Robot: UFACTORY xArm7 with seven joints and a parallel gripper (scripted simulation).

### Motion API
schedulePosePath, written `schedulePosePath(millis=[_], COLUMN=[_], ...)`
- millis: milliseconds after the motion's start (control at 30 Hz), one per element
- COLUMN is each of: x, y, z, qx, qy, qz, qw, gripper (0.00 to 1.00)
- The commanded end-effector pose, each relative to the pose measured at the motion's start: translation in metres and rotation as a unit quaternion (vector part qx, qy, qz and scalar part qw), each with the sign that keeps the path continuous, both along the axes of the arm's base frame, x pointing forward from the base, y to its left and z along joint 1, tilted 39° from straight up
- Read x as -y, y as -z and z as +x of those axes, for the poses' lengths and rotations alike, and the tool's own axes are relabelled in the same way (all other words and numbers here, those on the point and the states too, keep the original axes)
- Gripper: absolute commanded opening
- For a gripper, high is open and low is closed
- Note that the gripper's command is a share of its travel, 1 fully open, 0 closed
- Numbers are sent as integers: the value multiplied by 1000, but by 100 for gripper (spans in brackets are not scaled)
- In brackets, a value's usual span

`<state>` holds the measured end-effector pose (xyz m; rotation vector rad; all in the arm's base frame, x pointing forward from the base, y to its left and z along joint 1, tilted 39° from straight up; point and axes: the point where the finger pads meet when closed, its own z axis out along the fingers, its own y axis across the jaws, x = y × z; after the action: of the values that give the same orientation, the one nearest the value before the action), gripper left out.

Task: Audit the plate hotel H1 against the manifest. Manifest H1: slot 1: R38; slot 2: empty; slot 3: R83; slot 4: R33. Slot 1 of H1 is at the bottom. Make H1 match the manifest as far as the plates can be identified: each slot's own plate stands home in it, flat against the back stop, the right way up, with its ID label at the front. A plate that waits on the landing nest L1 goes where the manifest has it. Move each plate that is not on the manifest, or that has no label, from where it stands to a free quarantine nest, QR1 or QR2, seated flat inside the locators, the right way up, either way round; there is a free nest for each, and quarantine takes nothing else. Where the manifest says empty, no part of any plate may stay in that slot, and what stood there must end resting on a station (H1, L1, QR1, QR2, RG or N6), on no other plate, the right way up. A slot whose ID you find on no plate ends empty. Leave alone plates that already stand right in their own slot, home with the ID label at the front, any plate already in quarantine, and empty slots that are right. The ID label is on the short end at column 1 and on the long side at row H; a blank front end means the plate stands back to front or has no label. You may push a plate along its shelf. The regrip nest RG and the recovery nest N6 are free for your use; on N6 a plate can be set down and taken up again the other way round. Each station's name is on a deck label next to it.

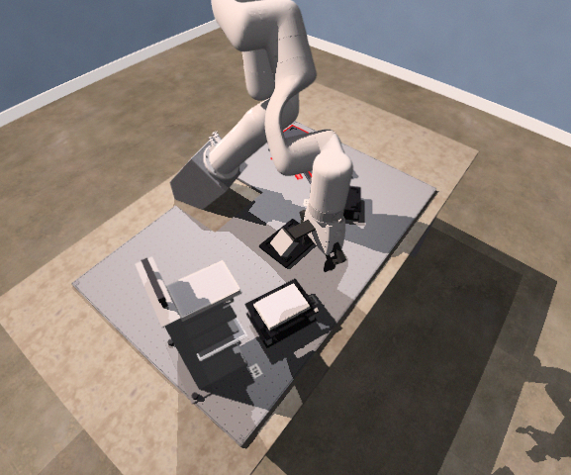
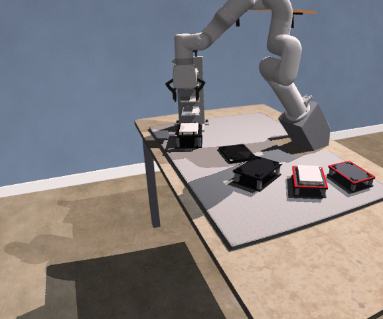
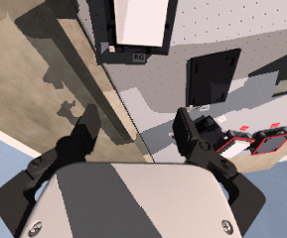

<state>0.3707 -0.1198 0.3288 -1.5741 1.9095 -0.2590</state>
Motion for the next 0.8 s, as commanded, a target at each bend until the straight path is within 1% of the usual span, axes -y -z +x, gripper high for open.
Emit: schedulePosePath(millis=[0, 200, 333, 533, 767], x=[4, 9, 9, 35, 65], y=[-12, -27, -27, -30, -35], z=[-7, -19, -19, -3, 14], qx=[2, 2, 2, 26, 54], qy=[1, 1, 1, -76, -165], qz=[0, 0, 0, -59, -126], qw=[1000, 1000, 1000, 995, 977], gripper=[100, 100, 100, 100, 100])
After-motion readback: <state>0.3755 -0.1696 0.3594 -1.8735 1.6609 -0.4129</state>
